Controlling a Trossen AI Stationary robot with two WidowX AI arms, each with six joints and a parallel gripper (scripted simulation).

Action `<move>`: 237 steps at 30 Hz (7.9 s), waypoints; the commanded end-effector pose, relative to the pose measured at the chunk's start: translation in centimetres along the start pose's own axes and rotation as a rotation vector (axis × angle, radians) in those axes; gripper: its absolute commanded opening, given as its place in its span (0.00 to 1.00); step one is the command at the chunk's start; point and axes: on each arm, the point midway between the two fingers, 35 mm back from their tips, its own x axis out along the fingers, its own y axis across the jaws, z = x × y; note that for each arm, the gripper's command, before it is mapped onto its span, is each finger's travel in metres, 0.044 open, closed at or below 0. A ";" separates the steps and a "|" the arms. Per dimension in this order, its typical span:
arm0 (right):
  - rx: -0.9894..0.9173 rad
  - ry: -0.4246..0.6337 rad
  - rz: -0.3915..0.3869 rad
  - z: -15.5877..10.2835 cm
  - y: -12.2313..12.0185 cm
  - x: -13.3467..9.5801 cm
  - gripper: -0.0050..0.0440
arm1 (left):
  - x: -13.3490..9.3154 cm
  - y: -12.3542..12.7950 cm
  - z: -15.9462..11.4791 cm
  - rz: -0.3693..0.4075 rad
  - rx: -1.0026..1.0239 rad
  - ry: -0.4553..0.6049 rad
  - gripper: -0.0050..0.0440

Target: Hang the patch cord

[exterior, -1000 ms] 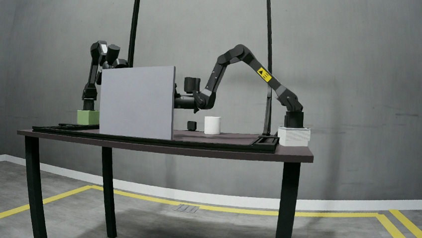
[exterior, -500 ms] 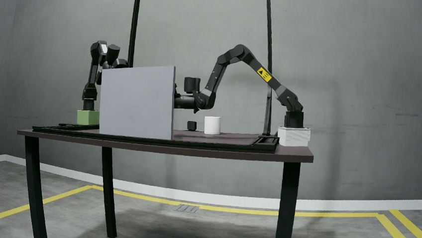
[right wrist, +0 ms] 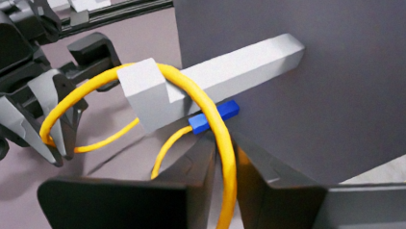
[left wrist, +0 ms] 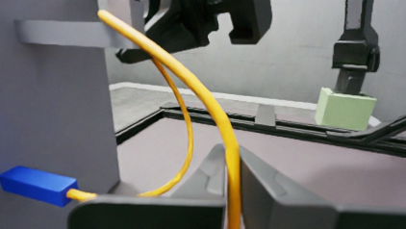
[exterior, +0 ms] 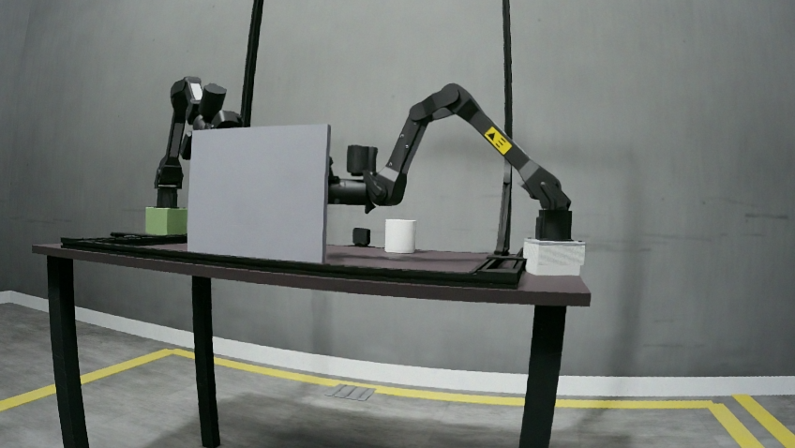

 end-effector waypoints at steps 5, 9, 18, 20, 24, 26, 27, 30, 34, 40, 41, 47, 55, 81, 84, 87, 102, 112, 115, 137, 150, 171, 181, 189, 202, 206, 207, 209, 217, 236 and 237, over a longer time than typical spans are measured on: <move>-0.006 -0.026 -0.003 1.1 -0.1 -0.6 0.18 | 0.0 0.5 0.7 -0.001 -0.003 -0.011 0.15; -0.006 -0.026 -0.003 1.1 -0.1 -0.6 0.18 | -0.1 0.7 1.6 -0.001 -0.010 -0.026 0.15; -0.006 -0.026 -0.003 1.1 -0.1 -0.6 0.18 | -0.3 1.4 1.6 -0.001 -0.009 -0.026 0.15; -0.006 -0.026 -0.003 1.1 -0.1 -0.6 0.18 | -0.4 1.6 1.6 -0.001 -0.009 -0.025 0.15; -0.006 -0.026 -0.003 1.1 -0.1 -0.6 0.18 | -0.5 2.0 1.6 -0.001 -0.009 -0.025 0.15; -0.006 -0.026 -0.003 1.1 -0.1 -0.6 0.18 | -0.6 2.2 1.6 -0.001 -0.008 -0.025 0.15; -0.006 -0.026 -0.003 1.1 -0.1 -0.6 0.18 | -0.6 2.3 1.6 -0.001 -0.008 -0.025 0.15; -0.006 -0.026 -0.003 1.1 -0.1 -0.6 0.18 | -0.7 2.5 1.6 -0.001 -0.008 -0.025 0.15; -0.006 -0.026 -0.003 1.1 -0.1 -0.6 0.18 | -0.8 2.9 1.6 -0.001 -0.008 -0.025 0.15; -0.006 -0.026 -0.003 1.1 -0.1 -0.6 0.18 | -1.1 3.4 1.5 -0.001 -0.008 -0.025 0.15; -0.006 -0.026 -0.003 1.1 -0.1 -0.6 0.18 | -1.1 3.5 1.5 -0.001 -0.008 -0.025 0.15; -0.006 -0.026 -0.003 1.1 -0.1 -0.6 0.18 | -1.2 3.7 1.5 -0.001 -0.007 -0.025 0.15; -0.006 -0.026 -0.003 1.1 -0.1 -0.6 0.18 | -1.3 4.0 1.4 -0.001 -0.006 -0.022 0.15; -0.006 -0.026 -0.003 1.1 -0.1 -0.6 0.18 | -1.2 3.9 1.0 0.000 -0.006 -0.017 0.15; -0.006 -0.026 -0.003 1.1 -0.1 -0.6 0.18 | -1.2 3.9 1.0 0.000 -0.006 -0.017 0.15; -0.006 -0.026 -0.003 1.1 -0.1 -0.6 0.18 | -1.2 3.9 1.0 0.000 -0.006 -0.017 0.15; -0.006 -0.026 -0.003 1.1 -0.1 -0.6 0.18 | -1.1 3.9 1.5 0.001 -0.013 -0.025 0.15; -0.006 -0.026 -0.003 1.1 -0.1 -0.6 0.18 | -1.0 3.8 1.6 0.002 -0.016 -0.025 0.15; -0.006 -0.026 -0.003 1.1 -0.1 -0.6 0.18 | -1.0 3.8 1.6 0.003 -0.016 -0.024 0.15; -0.006 -0.026 -0.003 1.1 -0.1 -0.6 0.18 | -0.7 3.7 1.5 0.008 -0.022 -0.017 0.15; -0.006 -0.026 -0.003 1.1 -0.1 -0.6 0.18 | -0.7 3.6 1.1 0.008 -0.022 -0.001 0.15; -0.006 -0.026 -0.003 1.1 -0.1 -0.6 0.18 | -0.2 3.3 1.2 0.013 -0.037 0.011 0.15; -0.006 -0.026 -0.003 1.1 -0.1 -0.6 0.18 | 0.0 3.2 1.1 0.017 -0.044 0.023 0.15; -0.006 -0.026 -0.003 1.1 -0.1 -0.6 0.18 | 0.2 3.1 1.0 0.019 -0.048 0.032 0.15; -0.006 -0.026 -0.003 1.1 -0.1 -0.6 0.18 | 0.4 3.0 0.6 0.025 -0.054 0.055 0.15; -0.006 -0.026 -0.003 1.1 -0.1 -0.6 0.18 | 0.6 2.9 0.7 0.027 -0.059 0.057 0.15; -0.006 -0.026 -0.003 1.1 -0.1 -0.6 0.18 | 0.6 2.9 0.6 0.028 -0.060 0.059 0.15; -0.006 -0.026 -0.003 1.1 -0.1 -0.6 0.18 | 0.7 2.9 0.6 0.029 -0.062 0.063 0.15; -0.006 -0.026 -0.003 1.1 -0.1 -0.6 0.18 | 0.9 2.8 0.5 0.033 -0.067 0.074 0.15; -0.006 -0.026 -0.003 1.1 -0.1 -0.6 0.18 | 1.5 2.5 0.1 0.046 -0.084 0.111 0.15; -0.006 -0.026 -0.003 1.1 -0.1 -0.6 0.18 | 1.5 2.5 0.1 0.047 -0.085 0.113 0.15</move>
